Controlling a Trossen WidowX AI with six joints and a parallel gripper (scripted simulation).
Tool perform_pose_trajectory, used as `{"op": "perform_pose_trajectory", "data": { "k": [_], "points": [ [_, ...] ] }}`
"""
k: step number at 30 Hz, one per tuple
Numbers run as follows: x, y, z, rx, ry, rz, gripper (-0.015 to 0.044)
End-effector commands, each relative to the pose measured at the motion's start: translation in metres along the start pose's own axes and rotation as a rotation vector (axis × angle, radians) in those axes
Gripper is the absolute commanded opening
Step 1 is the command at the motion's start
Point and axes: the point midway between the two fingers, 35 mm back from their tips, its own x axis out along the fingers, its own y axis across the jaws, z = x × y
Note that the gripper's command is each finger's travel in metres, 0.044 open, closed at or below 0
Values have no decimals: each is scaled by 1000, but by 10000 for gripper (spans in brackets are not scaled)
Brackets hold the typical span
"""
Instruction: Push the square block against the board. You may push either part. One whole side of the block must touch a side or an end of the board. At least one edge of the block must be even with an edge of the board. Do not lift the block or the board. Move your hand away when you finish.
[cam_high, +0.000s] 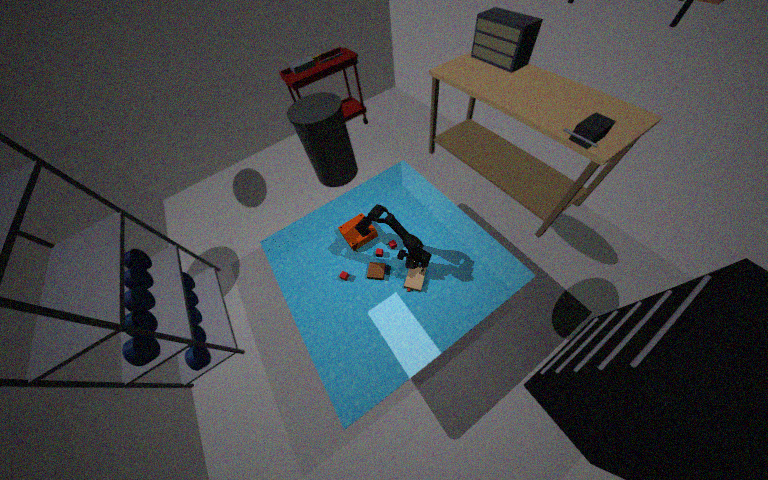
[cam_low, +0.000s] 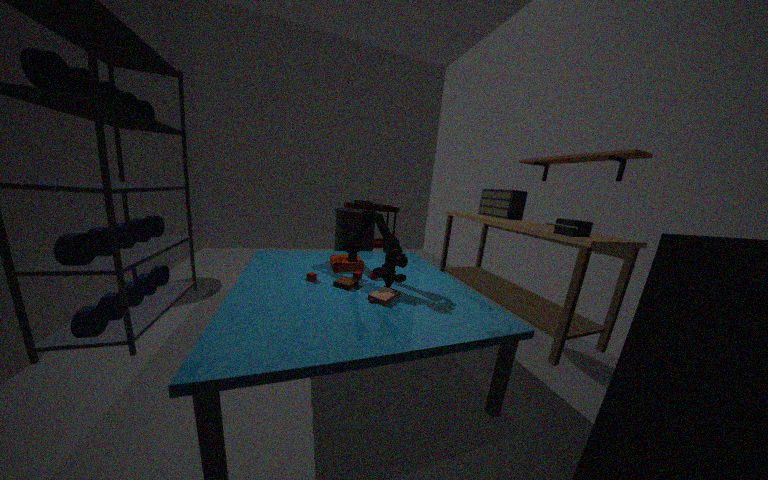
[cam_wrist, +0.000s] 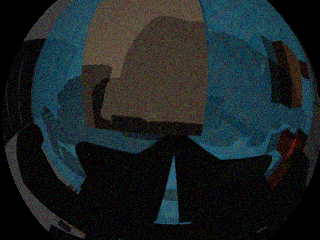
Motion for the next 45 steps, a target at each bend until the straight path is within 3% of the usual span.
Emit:
{"op": "perform_pose_trajectory", "data": {
  "k": [1, 10, 41, 45],
  "points": [
    [4, -2, 9, 6, -5, -11, 0],
    [4, 0, 17, 7, -6, -11, 0],
    [5, 2, -34, 11, -1, -11, 0],
    [-38, 5, -29, 11, -1, -10, 0]
  ]
}}
